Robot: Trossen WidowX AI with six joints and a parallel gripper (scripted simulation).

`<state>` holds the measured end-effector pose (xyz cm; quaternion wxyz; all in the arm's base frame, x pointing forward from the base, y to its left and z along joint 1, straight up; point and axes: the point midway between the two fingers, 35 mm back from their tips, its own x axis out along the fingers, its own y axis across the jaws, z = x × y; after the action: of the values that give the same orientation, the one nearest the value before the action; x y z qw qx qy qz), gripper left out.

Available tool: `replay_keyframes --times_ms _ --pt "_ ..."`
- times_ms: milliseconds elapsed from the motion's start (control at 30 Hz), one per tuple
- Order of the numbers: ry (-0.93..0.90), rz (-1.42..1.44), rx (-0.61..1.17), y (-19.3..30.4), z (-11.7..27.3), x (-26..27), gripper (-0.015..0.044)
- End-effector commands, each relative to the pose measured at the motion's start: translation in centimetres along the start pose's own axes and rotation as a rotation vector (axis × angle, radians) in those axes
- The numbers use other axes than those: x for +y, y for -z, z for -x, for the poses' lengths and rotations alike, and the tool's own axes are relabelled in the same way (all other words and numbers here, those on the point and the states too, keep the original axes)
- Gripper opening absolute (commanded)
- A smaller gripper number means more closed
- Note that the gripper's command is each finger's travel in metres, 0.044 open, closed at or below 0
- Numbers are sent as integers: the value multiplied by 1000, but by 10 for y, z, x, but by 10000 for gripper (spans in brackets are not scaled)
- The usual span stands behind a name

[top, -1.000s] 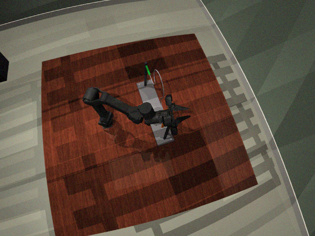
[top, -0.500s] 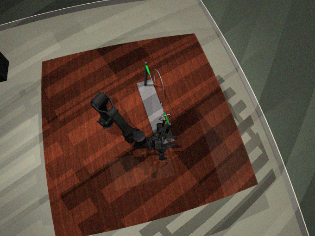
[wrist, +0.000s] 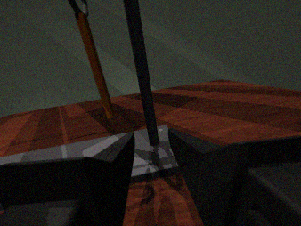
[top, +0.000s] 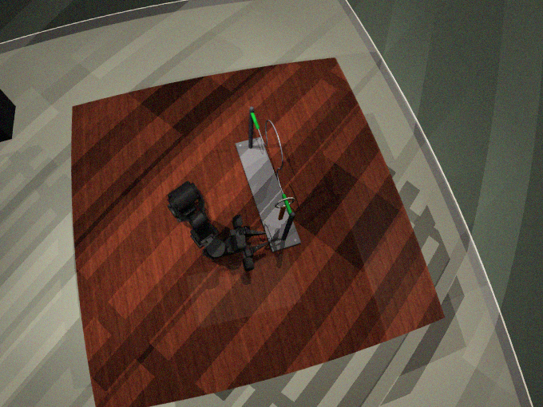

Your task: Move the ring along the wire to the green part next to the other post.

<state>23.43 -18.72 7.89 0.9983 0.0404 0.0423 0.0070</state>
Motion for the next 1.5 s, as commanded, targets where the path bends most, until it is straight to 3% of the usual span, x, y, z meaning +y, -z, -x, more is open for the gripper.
replay_keyframes --times_ms 0,267,833,1467 --pt "-64 79 6 21 22 34 160" --pt "-85 107 2 26 28 47 160" --pt "-45 99 -3 -24 -17 54 160" --pt "-44 99 -2 -26 -38 52 160"
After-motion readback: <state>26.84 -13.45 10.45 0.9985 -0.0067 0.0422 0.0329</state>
